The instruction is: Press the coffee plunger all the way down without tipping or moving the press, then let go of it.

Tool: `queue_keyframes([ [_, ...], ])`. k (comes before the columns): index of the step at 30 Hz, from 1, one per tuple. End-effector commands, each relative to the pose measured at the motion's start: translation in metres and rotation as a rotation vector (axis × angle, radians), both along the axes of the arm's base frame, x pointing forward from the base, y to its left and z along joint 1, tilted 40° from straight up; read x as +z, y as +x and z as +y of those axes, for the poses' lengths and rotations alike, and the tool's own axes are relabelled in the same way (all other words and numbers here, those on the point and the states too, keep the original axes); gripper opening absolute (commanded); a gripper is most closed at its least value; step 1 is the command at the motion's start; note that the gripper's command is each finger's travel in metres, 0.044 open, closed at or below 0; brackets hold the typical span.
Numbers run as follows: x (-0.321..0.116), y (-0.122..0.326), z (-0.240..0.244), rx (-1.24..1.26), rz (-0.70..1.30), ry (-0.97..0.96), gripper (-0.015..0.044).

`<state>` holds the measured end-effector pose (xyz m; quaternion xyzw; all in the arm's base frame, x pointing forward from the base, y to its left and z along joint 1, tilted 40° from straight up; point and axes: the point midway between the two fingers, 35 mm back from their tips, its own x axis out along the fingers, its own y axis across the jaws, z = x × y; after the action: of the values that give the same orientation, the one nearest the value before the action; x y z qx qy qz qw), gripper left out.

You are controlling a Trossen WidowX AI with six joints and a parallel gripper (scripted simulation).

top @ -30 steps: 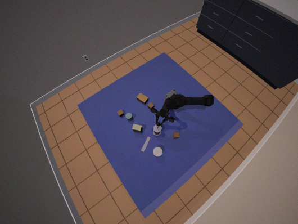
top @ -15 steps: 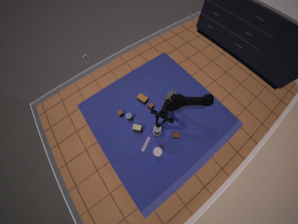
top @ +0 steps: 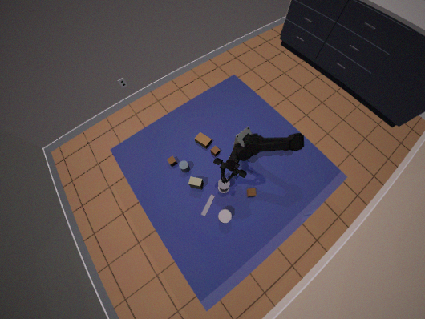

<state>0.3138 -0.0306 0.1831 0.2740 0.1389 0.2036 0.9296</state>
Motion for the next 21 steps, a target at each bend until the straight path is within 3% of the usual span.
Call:
queue_keyframes([
  [1, -0.019, 0.0, 0.008, 0.006, 0.04, 0.015, 0.0126],
  [21, -0.043, 0.006, 0.03, 0.005, 0.036, 0.019, 0.0126],
])
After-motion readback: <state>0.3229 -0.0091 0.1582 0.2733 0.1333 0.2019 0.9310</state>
